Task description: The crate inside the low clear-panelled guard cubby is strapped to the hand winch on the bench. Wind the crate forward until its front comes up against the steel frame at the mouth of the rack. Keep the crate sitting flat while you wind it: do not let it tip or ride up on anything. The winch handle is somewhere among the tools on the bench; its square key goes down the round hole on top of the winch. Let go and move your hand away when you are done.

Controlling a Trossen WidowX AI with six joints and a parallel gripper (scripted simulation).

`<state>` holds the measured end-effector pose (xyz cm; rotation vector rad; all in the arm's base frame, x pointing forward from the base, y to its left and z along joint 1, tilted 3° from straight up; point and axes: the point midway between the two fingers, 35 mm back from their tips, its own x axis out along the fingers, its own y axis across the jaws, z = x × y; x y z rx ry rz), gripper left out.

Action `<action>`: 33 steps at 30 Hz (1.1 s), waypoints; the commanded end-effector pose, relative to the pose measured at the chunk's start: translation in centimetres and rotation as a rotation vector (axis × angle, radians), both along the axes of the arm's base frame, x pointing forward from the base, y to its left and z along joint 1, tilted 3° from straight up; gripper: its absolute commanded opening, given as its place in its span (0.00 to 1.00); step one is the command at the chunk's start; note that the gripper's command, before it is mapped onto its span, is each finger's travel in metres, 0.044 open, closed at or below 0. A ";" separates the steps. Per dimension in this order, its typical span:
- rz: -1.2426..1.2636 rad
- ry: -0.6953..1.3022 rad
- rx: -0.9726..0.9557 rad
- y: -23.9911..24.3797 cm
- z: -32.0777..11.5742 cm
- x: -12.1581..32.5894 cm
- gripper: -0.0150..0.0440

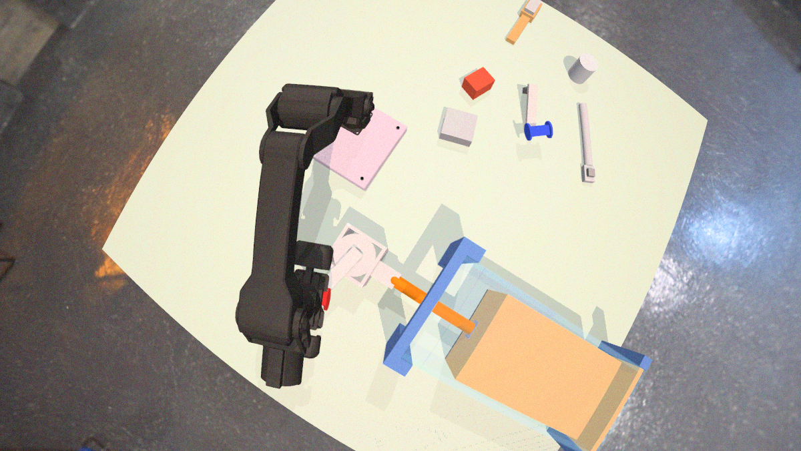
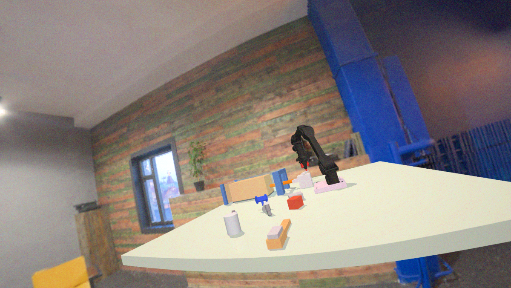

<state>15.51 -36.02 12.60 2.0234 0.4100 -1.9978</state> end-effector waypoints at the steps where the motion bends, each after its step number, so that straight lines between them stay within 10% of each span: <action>1: 0.037 -0.034 -0.013 0.0 -0.1 2.6 0.25; 33: 0.037 -0.037 -0.012 0.6 0.1 5.1 0.25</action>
